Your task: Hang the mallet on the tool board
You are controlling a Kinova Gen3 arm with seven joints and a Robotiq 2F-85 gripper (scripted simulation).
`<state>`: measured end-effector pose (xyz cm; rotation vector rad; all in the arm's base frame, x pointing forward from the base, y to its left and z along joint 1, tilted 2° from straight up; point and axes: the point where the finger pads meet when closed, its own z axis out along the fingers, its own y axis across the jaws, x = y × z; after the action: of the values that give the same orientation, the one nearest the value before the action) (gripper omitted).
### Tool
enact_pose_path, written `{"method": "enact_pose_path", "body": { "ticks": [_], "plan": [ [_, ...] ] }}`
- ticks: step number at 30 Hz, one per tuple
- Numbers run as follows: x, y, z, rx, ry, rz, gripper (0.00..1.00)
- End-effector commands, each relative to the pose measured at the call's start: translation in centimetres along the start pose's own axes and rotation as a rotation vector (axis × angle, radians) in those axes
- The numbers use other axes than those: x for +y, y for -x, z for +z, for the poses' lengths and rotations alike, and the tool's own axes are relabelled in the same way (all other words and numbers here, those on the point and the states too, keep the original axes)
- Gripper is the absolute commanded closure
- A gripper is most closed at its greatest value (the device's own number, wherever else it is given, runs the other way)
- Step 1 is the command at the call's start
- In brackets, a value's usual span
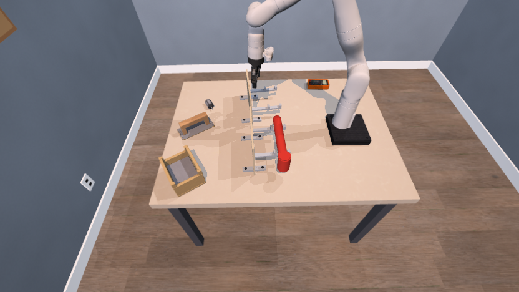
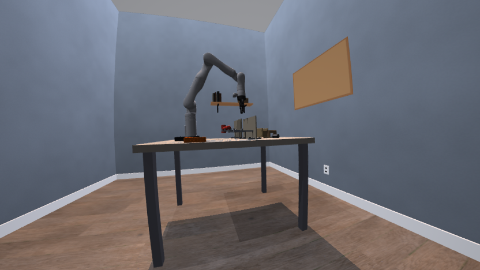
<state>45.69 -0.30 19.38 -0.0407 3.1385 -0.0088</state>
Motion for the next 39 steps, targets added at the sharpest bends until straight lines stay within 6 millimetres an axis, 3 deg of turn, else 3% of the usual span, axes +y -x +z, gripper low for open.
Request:
{"method": "enact_pose_path", "body": {
  "ticks": [1, 3, 14, 16, 22, 31, 33, 39],
  "plan": [
    [2.1, -1.3, -0.4, 0.013, 0.009, -0.069, 0.0],
    [4.4, -1.4, -0.1, 0.006, 0.009, -0.192, 0.0],
    [12.9, -4.5, 1.2, 0.022, 0.008, -0.692, 0.0],
    [12.9, -4.5, 1.2, 0.022, 0.008, -0.692, 0.0],
    [17.5, -7.1, 1.8, 0.027, 0.009, -0.995, 0.0],
    [23.0, -11.2, 2.4, 0.029, 0.01, -1.392, 0.0],
    [23.0, -11.2, 2.4, 0.029, 0.01, -1.392, 0.0],
    [25.4, -13.5, 2.7, 0.027, 0.01, -1.587, 0.0]
  ]
}}
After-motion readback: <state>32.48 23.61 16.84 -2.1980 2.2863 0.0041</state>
